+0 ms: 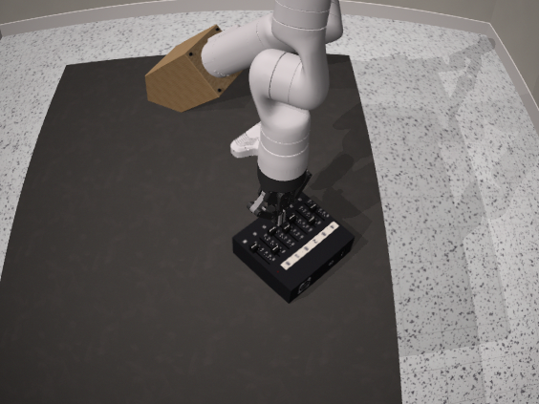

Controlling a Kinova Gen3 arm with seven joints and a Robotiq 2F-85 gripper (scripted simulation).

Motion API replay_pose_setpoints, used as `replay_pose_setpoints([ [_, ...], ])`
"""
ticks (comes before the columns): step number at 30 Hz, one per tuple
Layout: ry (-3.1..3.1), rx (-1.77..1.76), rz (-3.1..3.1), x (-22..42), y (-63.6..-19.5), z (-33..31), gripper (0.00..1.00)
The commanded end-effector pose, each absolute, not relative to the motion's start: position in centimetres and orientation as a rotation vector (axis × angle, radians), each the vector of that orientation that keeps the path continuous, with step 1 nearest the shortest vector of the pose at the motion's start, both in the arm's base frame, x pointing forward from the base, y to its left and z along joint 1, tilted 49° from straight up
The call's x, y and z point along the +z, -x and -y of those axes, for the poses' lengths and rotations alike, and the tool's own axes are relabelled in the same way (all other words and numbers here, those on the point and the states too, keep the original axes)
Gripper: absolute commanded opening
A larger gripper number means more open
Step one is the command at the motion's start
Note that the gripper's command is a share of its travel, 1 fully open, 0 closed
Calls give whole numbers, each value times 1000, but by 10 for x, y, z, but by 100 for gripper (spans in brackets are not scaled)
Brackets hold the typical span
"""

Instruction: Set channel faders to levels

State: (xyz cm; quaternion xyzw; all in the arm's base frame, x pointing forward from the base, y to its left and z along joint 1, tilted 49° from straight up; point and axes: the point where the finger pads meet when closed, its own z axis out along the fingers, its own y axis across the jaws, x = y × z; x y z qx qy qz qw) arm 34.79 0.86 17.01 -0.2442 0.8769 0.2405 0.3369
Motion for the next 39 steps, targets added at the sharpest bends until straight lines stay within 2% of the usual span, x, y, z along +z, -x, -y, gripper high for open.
replay_pose_setpoints([
  [1,638,628,-2285,170,-348,-9,0],
  [39,638,628,-2285,175,-353,-11,0],
])
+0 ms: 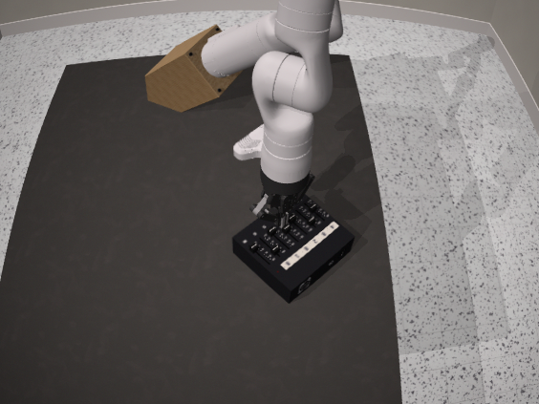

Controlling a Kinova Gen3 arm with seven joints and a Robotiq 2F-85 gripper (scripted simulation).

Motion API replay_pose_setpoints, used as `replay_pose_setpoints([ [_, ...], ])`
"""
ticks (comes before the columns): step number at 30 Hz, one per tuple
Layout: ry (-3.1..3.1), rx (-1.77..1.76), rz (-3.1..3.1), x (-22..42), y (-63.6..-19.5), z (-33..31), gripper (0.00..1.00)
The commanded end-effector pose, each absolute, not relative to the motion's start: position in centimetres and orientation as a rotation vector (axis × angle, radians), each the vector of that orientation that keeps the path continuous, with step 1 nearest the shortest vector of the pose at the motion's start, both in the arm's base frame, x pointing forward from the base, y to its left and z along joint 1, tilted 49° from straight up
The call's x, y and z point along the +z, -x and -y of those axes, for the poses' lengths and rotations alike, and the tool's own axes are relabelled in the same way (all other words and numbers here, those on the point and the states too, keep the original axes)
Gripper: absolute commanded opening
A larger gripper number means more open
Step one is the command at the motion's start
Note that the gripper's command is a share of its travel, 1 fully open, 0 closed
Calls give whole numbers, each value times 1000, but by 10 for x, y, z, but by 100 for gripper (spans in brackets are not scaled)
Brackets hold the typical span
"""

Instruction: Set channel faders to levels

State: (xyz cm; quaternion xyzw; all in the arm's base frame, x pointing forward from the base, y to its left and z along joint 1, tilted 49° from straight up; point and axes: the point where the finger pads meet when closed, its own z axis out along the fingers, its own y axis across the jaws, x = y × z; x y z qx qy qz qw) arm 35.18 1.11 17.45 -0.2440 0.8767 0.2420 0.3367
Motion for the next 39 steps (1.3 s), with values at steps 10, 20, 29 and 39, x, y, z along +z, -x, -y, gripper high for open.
replay_pose_setpoints([
  [10,638,628,-2285,179,-356,-12,0],
  [20,638,628,-2285,183,-360,-14,0],
  [29,638,628,-2285,185,-362,-15,0],
  [39,638,628,-2285,187,-363,-15,0],
])
